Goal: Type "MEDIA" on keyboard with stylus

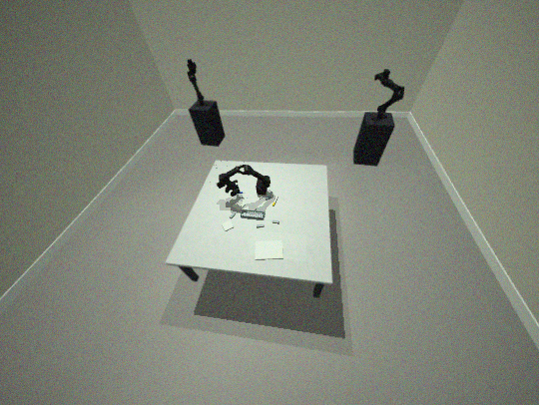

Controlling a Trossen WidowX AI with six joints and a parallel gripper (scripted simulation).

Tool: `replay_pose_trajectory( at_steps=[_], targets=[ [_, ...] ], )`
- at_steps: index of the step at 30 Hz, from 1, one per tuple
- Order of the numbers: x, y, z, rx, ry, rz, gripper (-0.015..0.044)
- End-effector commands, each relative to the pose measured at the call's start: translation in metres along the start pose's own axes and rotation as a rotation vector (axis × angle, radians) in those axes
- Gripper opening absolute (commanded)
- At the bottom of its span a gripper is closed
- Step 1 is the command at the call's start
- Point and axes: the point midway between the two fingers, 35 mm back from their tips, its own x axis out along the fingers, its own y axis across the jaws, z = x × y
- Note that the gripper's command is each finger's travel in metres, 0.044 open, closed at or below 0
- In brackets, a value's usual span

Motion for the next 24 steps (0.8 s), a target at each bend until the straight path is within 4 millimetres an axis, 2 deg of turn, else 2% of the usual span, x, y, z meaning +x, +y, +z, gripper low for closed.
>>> replay_pose_trajectory(
  at_steps=[1,24],
  targets=[
    [-0.003,0.008,0.000,-0.004,-0.059,-0.010,0.0000],
    [-0.021,0.084,-0.001,-0.158,-0.559,-0.055,0.0000]
  ],
)
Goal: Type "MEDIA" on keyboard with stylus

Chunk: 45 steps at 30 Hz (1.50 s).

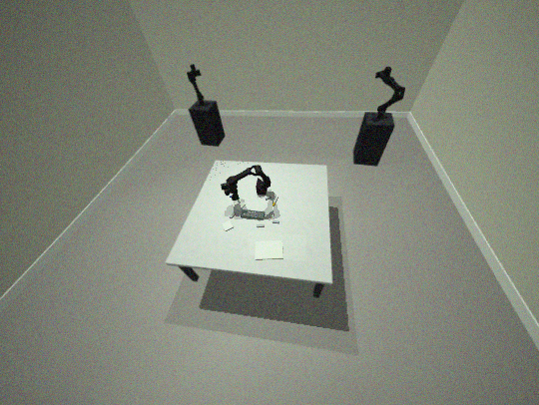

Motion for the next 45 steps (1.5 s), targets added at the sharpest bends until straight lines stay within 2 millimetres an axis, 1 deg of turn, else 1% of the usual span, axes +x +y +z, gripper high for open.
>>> replay_pose_trajectory(
  at_steps=[1,12,23,34,45],
  targets=[
    [-0.005,0.013,0.000,-0.029,-0.074,0.009,0.0000],
    [-0.017,0.056,-0.004,-0.147,-0.287,0.047,0.0000],
    [-0.030,0.100,-0.021,-0.290,-0.476,0.118,0.0000],
    [-0.041,0.143,-0.051,-0.455,-0.634,0.217,0.0000],
    [-0.049,0.180,-0.094,-0.638,-0.759,0.343,0.0000]
  ],
)
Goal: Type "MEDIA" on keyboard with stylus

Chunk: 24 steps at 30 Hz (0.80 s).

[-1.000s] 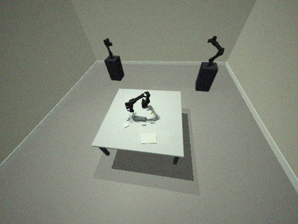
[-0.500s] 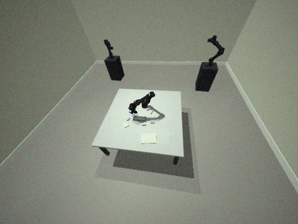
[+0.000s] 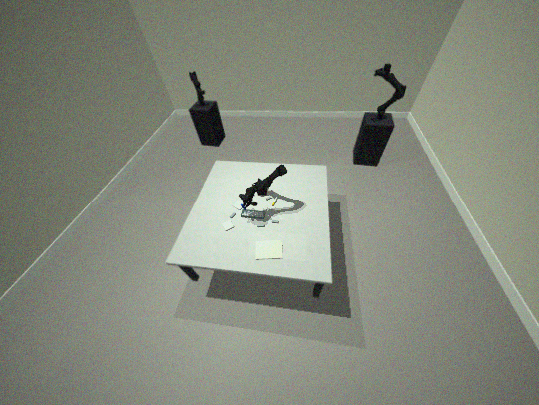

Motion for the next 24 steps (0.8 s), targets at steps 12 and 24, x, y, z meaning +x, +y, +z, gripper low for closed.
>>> replay_pose_trajectory(
  at_steps=[12,24],
  targets=[
    [-0.026,0.072,-0.023,-0.197,-0.158,0.231,0.0000],
    [-0.056,0.119,-0.056,-0.351,-0.250,0.437,0.0000]
  ],
)
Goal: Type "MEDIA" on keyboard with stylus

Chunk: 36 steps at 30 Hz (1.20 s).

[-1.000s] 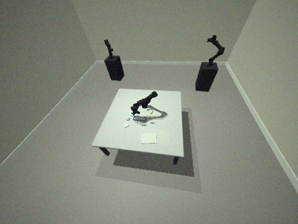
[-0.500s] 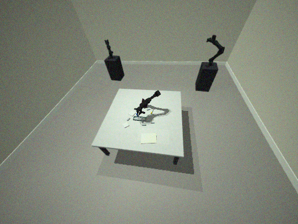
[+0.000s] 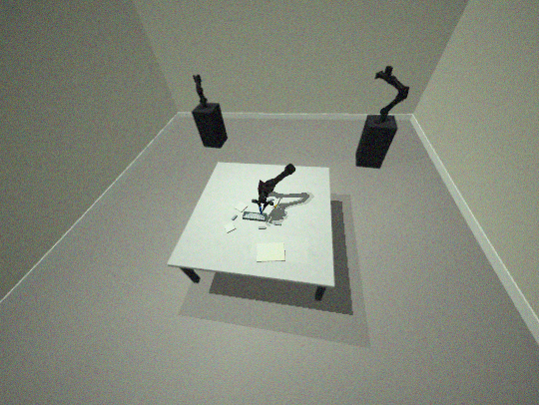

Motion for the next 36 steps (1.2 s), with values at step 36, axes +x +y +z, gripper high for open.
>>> replay_pose_trajectory(
  at_steps=[36],
  targets=[
    [0.019,0.012,-0.042,-0.023,-0.019,0.044,0.0081]
  ],
)
